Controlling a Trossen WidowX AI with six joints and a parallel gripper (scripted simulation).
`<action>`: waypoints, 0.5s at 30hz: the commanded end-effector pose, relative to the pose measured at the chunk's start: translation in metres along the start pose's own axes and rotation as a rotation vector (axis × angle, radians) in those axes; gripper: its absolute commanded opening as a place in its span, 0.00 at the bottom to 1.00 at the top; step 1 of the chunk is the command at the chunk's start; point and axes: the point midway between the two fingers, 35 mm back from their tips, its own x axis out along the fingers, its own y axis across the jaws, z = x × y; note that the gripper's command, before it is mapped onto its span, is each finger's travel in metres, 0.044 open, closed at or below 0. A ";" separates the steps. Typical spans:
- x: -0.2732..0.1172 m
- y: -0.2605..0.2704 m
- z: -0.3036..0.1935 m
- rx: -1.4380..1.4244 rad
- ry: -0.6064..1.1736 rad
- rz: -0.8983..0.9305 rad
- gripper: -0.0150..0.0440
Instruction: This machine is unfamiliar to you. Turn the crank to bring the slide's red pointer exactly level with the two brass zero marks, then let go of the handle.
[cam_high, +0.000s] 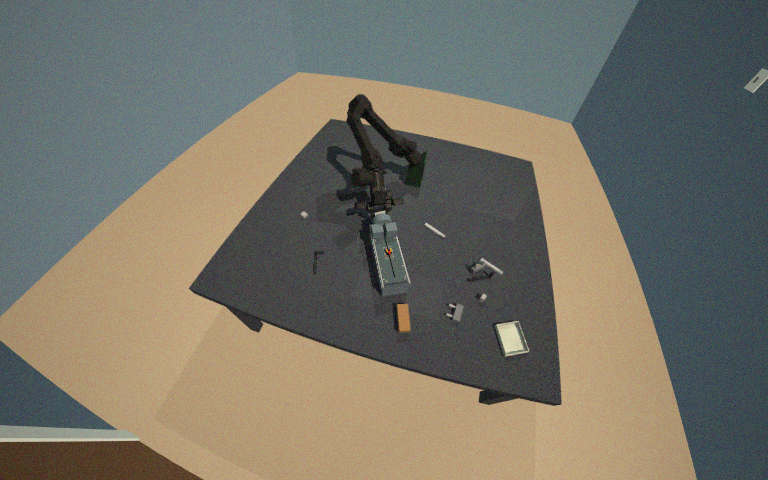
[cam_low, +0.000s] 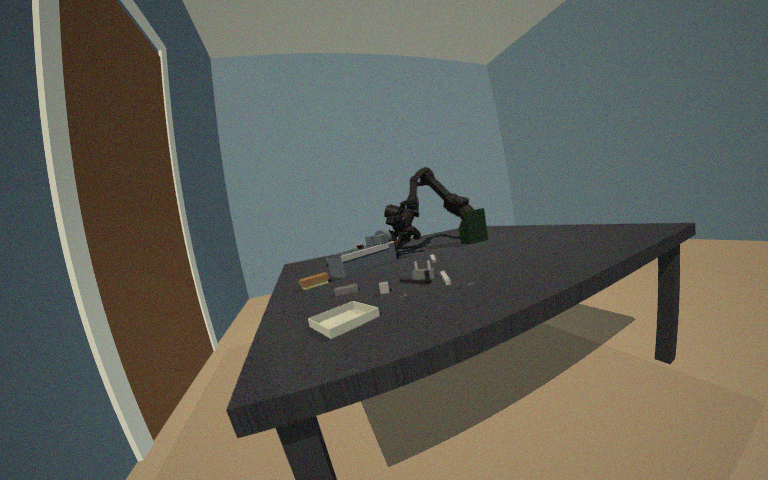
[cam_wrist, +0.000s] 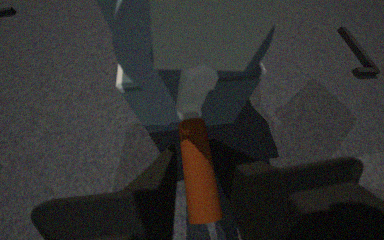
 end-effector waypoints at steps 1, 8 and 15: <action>0.000 0.000 0.000 0.000 0.000 -0.001 0.61; 0.000 0.000 0.000 0.000 0.000 -0.001 0.92; -0.011 -0.001 0.013 0.001 0.000 0.001 1.00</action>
